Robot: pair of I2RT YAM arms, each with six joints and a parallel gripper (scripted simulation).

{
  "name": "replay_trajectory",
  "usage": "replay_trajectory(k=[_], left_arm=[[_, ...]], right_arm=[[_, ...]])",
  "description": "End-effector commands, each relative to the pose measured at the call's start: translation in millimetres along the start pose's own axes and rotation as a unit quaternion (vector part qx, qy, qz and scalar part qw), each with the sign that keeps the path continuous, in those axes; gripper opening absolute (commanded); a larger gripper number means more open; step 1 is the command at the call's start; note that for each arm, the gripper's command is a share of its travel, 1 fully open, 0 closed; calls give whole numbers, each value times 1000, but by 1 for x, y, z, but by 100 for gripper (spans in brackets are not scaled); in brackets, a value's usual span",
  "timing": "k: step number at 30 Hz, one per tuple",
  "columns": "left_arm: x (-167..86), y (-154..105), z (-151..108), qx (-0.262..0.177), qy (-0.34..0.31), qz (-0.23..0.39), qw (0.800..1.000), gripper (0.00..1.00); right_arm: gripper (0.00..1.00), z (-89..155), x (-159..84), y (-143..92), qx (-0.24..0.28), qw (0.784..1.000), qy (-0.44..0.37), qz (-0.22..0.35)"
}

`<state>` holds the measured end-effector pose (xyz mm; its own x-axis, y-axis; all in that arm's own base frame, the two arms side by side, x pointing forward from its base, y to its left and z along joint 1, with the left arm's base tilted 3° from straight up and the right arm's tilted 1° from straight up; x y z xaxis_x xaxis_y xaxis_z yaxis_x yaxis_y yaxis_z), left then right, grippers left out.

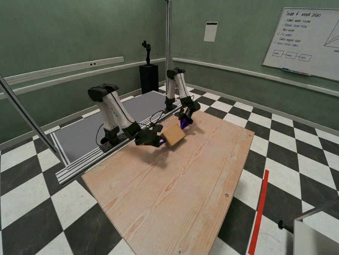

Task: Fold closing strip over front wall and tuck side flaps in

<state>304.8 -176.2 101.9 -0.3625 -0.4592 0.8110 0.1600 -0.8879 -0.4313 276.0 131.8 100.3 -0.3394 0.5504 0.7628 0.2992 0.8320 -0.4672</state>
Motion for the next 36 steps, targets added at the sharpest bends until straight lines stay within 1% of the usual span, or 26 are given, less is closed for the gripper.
replay_trajectory(k=[1,27,28,32,36], left_arm=[[13,1,0,7,33,-17,999,1],[14,0,-1,18,51,-19,998,1],[9,3,-4,11,43,-17,999,1],[8,3,-5,11,43,-16,999,1],[8,4,-5,12,43,-16,999,1]], right_arm=[[1,0,12,2,-6,999,-34,-22],[1,2,8,4,-11,999,-45,-20],[1,1,9,5,-12,999,-46,-21],[1,4,7,5,-10,999,-44,-19],[1,2,8,5,-12,999,-47,-20]])
Point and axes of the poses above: on each arm, the point where the finger pads meet when closed, its own y axis out along the fingers, its own z axis across the jaws, x = y × z, the point moved 8 cm from there along -y, back along the fingers, and after that the axes turned 1 degree about -y, right-handed, at the moved point
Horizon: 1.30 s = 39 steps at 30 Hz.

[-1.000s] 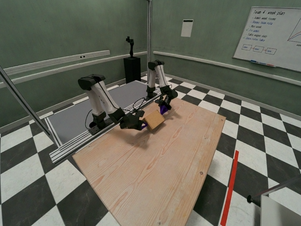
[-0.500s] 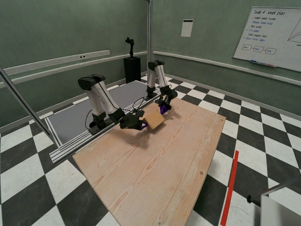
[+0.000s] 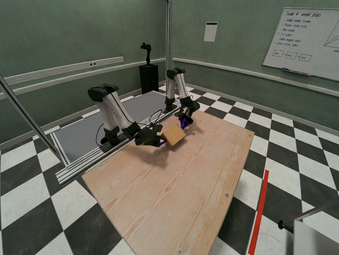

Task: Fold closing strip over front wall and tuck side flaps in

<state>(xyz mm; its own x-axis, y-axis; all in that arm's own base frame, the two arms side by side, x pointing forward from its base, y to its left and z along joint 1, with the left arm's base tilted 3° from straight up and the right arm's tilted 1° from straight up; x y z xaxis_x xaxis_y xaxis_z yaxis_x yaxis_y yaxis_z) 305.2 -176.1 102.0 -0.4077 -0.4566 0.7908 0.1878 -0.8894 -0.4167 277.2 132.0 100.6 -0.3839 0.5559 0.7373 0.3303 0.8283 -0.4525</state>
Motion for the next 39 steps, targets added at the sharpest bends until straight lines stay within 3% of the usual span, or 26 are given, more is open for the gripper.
replay_trajectory(k=[1,25,27,39], left_arm=[[8,4,-5,-4,18,-16,1000,1],[0,8,-10,-10,9,-13,1000,1],[-2,9,-11,-11,7,-12,1000,1],[-5,11,-13,-10,7,-13,1000,1]], right_arm=[[1,3,8,4,5,1000,-20,-22],[1,8,4,6,9,1000,-15,-20],[1,-2,6,8,1,999,-24,-23],[1,8,0,9,8,1000,-15,-20]])
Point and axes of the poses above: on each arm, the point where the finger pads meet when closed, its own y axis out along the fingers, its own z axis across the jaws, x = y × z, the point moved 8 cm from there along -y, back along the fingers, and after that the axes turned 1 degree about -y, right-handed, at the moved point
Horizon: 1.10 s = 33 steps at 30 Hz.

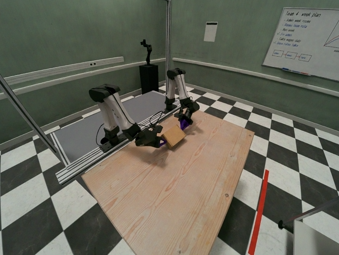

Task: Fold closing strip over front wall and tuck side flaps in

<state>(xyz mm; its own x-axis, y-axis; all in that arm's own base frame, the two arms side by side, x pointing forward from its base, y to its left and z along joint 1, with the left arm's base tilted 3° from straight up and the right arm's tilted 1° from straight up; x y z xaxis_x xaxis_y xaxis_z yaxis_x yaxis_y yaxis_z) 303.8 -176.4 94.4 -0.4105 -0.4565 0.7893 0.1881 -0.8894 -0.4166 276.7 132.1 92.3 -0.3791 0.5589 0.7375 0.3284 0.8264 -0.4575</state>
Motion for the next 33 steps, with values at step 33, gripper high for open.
replay_trajectory(k=[33], left_arm=[[-4,11,-10,-9,5,-13,1000,1]], right_arm=[[1,7,2,8,5,1000,-18,-22]])
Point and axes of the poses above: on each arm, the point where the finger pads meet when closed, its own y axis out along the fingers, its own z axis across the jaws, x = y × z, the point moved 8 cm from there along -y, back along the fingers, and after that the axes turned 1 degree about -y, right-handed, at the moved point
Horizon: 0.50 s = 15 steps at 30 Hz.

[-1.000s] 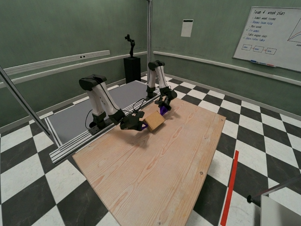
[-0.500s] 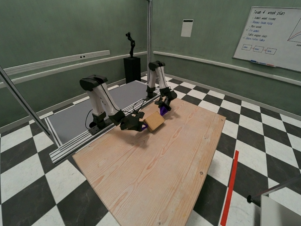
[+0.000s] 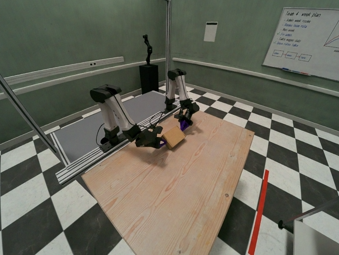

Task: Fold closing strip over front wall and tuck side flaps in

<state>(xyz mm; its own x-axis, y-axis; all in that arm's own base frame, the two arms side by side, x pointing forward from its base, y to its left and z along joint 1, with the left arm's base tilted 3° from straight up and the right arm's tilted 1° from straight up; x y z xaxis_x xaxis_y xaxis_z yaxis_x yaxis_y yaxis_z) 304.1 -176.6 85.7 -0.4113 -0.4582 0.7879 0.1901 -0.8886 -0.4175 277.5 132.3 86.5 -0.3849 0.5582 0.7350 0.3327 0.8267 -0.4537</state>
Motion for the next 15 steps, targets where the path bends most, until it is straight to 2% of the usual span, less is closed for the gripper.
replay_trajectory(k=[1,15], left_arm=[[2,8,-6,-10,4,-14,1000,1],[2,8,-7,-10,4,-14,1000,1]], right_arm=[[1,6,6,5,9,1000,-14,-21],[1,6,6,5,8,1000,-15,-22]])
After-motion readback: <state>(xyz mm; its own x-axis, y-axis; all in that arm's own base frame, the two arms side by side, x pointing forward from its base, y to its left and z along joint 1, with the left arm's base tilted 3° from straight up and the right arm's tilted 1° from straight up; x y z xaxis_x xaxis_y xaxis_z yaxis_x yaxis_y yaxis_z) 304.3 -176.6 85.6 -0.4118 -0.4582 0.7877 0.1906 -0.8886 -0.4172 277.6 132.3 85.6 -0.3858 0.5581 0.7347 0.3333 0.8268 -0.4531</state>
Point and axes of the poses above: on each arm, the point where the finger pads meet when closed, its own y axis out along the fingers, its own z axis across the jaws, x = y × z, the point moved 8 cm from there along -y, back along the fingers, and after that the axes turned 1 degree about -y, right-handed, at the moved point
